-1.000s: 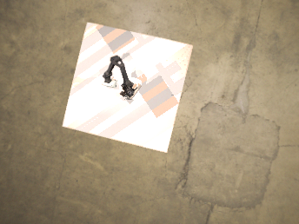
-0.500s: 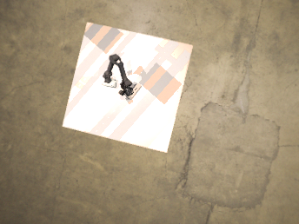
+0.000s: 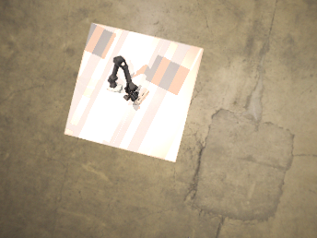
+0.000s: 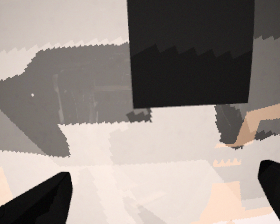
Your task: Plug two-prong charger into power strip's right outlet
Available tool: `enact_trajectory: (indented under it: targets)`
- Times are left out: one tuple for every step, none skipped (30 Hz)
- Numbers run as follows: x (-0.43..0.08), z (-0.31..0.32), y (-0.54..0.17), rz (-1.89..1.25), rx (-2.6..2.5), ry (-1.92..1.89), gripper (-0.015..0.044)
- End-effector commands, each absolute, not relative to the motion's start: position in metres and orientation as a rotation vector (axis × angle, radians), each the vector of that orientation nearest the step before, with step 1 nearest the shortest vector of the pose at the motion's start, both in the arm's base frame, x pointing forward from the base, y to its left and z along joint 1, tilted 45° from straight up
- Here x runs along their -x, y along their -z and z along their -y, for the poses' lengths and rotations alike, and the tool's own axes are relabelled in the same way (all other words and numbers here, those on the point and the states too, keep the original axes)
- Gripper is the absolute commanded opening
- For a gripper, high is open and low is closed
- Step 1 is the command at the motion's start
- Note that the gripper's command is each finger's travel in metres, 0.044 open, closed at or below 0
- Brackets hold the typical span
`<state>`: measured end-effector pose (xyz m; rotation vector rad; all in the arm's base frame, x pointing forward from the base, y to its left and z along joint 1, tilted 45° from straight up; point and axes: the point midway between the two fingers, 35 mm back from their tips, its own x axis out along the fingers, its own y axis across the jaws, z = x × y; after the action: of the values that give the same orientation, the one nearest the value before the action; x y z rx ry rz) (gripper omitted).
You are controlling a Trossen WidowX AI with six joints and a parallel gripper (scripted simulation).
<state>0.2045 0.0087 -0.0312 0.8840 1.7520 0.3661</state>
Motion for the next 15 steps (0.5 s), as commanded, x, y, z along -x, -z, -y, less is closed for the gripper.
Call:
enact_trajectory:
  targets:
    - [-0.205, -0.008, 0.031, -1.742, -0.884, -0.361, 0.044]
    - [-0.207, -0.005, 0.029, -1.714, -0.885, -0.346, 0.044]
    - [-0.21, 0.0, 0.025, -1.666, -0.886, -0.322, 0.044]
    - [-0.213, 0.006, 0.021, -1.609, -0.887, -0.292, 0.044]
    - [-0.216, 0.012, 0.016, -1.552, -0.888, -0.263, 0.044]
    - [-0.218, 0.018, 0.012, -1.495, -0.888, -0.234, 0.044]
    - [-0.221, 0.024, 0.007, -1.438, -0.887, -0.205, 0.044]
    - [-0.223, 0.03, 0.002, -1.381, -0.885, -0.176, 0.044]
    - [-0.224, 0.036, -0.003, -1.324, -0.883, -0.148, 0.044]
    - [-0.226, 0.042, -0.008, -1.267, -0.879, -0.12, 0.044]
    - [-0.227, 0.047, -0.012, -1.22, -0.876, -0.097, 0.044]
    - [-0.227, 0.05, -0.015, -1.192, -0.874, -0.083, 0.044]
    - [-0.227, 0.051, -0.016, -1.183, -0.873, -0.079, 0.044]
    - [-0.227, 0.051, -0.016, -1.183, -0.873, -0.079, 0.044]
    - [-0.227, 0.051, -0.016, -1.183, -0.873, -0.079, 0.044]
